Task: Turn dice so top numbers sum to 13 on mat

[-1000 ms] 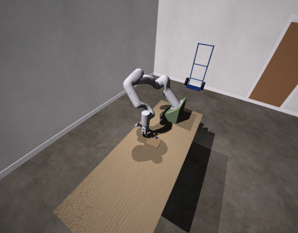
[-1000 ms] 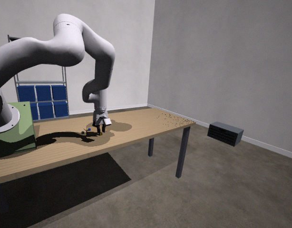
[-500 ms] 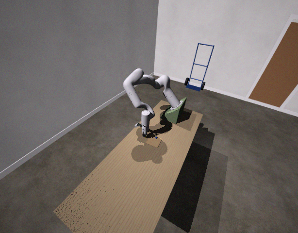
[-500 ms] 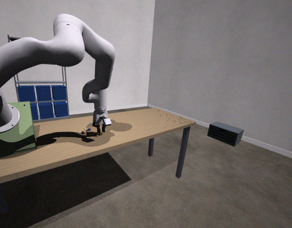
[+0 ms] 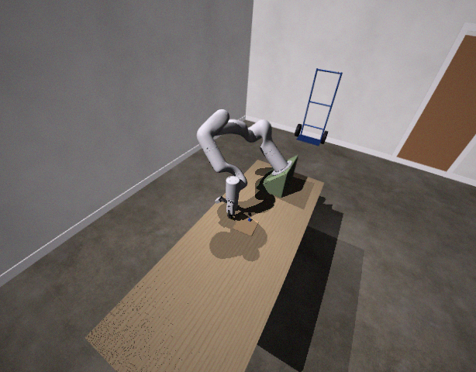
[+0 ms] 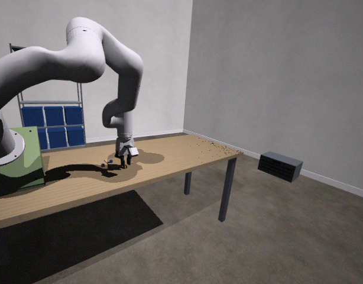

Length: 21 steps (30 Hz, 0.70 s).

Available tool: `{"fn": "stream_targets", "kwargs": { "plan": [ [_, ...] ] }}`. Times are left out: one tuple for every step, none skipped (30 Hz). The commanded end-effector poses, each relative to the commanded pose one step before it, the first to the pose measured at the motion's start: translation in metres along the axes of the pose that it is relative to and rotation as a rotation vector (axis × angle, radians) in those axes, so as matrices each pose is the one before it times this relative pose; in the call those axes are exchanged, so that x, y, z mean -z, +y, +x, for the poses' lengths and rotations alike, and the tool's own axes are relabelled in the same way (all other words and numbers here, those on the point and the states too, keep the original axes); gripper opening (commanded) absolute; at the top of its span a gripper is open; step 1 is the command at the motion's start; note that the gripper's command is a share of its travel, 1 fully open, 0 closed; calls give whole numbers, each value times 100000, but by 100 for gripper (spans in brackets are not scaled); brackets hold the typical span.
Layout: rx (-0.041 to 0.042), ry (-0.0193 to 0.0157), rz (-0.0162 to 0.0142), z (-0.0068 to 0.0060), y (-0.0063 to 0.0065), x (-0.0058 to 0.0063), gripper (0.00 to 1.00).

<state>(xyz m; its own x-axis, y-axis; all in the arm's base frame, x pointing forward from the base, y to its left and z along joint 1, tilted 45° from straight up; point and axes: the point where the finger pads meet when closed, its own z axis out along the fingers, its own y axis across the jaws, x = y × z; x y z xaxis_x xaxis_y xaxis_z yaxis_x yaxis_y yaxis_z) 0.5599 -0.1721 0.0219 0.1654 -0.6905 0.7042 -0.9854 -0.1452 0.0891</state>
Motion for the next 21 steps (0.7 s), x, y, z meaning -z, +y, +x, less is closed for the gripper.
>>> {"fn": "stream_targets", "kwargs": {
  "plan": [
    [-38, 19, 132, 17, -66, 29, 31],
    [0, 0, 0, 0, 0, -31, 31],
    [0, 0, 0, 0, 0, -43, 31],
    [0, 0, 0, 0, 0, -56, 31],
    [0, 0, 0, 0, 0, -68, 31],
    [0, 0, 0, 0, 0, -80, 31],
    [0, 0, 0, 0, 0, -90, 31],
    [0, 0, 0, 0, 0, -100, 31],
    [0, 0, 0, 0, 0, -108, 31],
    [0, 0, 0, 0, 0, -115, 31],
    [0, 0, 0, 0, 0, -119, 31],
    [0, -1, 0, 0, 0, -121, 31],
    [0, 1, 0, 0, 0, -122, 31],
    [0, 0, 0, 0, 0, 0, 31],
    [0, 0, 0, 0, 0, 0, 31],
    [0, 0, 0, 0, 0, -120, 31],
    [0, 0, 0, 0, 0, -115, 31],
    [0, 0, 0, 0, 0, -109, 31],
    [0, 0, 0, 0, 0, -102, 31],
    [0, 0, 0, 0, 0, -92, 31],
    [0, 0, 0, 0, 0, -81, 31]
  ]
}}
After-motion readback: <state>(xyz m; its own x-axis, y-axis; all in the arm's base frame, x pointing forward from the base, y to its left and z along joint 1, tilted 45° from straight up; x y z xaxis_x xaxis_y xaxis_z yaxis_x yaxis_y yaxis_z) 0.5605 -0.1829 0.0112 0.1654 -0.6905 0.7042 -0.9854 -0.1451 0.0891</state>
